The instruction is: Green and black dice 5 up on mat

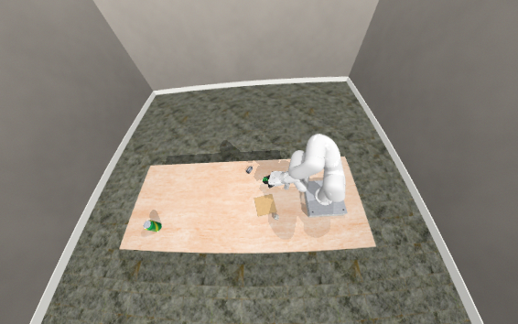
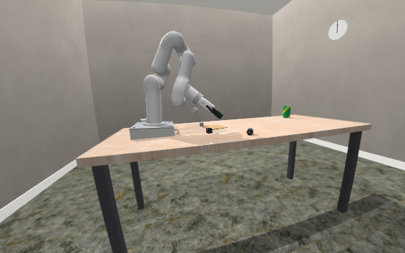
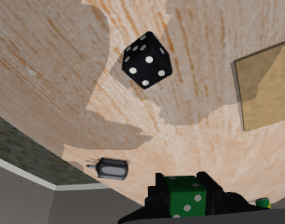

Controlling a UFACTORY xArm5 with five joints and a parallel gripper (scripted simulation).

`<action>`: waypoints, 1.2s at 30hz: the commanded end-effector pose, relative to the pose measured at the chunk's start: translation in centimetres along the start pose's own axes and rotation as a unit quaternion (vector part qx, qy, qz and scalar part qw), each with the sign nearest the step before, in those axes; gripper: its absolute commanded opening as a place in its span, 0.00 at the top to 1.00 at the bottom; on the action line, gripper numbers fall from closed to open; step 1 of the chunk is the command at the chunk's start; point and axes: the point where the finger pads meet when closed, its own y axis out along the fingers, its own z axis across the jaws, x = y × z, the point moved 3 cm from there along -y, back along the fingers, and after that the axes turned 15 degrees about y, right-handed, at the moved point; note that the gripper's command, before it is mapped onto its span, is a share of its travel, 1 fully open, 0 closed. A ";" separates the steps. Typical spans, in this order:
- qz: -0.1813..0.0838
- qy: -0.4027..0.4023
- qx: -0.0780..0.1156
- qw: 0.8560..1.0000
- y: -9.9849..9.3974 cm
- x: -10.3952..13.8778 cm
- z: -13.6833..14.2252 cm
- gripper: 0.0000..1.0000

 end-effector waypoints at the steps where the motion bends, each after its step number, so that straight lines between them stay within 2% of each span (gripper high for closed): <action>1: -0.036 0.000 0.010 0.999 0.2 0.0 0.0 0.73; 16: -0.038 0.000 0.010 0.999 0.7 -0.7 -0.2 0.73; 31: -0.038 0.000 0.010 0.999 3.8 -4.2 -1.1 0.73; 36: -0.038 0.000 0.010 0.999 4.2 -4.8 -1.3 0.73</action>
